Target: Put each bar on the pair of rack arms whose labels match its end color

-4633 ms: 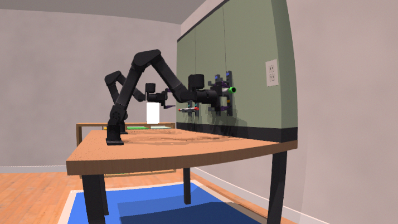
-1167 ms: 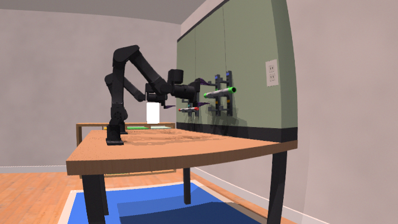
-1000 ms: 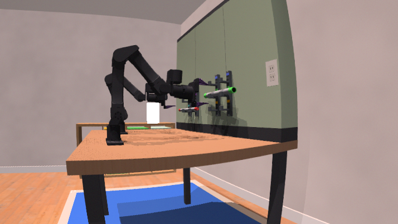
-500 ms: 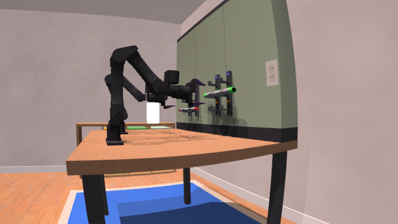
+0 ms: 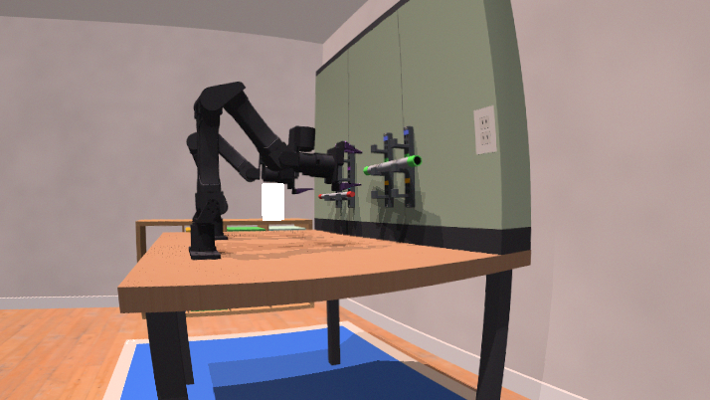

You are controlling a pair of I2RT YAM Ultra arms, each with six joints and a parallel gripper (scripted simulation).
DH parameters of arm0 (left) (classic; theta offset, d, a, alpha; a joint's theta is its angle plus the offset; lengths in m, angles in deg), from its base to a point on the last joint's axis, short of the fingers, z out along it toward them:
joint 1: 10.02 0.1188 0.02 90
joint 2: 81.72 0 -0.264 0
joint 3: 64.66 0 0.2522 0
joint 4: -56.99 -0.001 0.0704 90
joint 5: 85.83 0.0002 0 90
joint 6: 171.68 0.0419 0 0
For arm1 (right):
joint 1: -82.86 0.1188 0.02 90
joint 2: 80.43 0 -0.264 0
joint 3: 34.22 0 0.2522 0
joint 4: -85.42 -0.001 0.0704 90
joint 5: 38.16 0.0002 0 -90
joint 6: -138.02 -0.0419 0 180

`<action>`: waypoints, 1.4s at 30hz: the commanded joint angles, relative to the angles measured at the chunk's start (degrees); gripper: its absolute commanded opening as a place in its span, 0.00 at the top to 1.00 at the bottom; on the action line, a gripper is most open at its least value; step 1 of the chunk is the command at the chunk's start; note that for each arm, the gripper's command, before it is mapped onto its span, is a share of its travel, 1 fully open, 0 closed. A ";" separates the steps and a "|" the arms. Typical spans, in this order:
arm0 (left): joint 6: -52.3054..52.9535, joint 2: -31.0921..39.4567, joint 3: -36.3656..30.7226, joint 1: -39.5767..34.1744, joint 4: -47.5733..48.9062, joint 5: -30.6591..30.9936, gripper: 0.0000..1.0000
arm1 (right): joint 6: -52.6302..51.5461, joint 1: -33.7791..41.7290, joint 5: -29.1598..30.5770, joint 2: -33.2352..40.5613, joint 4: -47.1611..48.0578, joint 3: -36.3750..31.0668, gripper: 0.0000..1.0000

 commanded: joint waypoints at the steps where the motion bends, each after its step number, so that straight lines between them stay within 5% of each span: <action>1: 0.01 -0.24 0.04 0.82 1.91 0.39 0.00 | -0.75 0.33 0.89 2.10 0.00 -0.02 0.00; 42: 0.00 -9.45 -0.18 2.29 11.27 1.85 0.00 | -0.74 0.33 0.91 2.10 -0.14 -0.01 0.00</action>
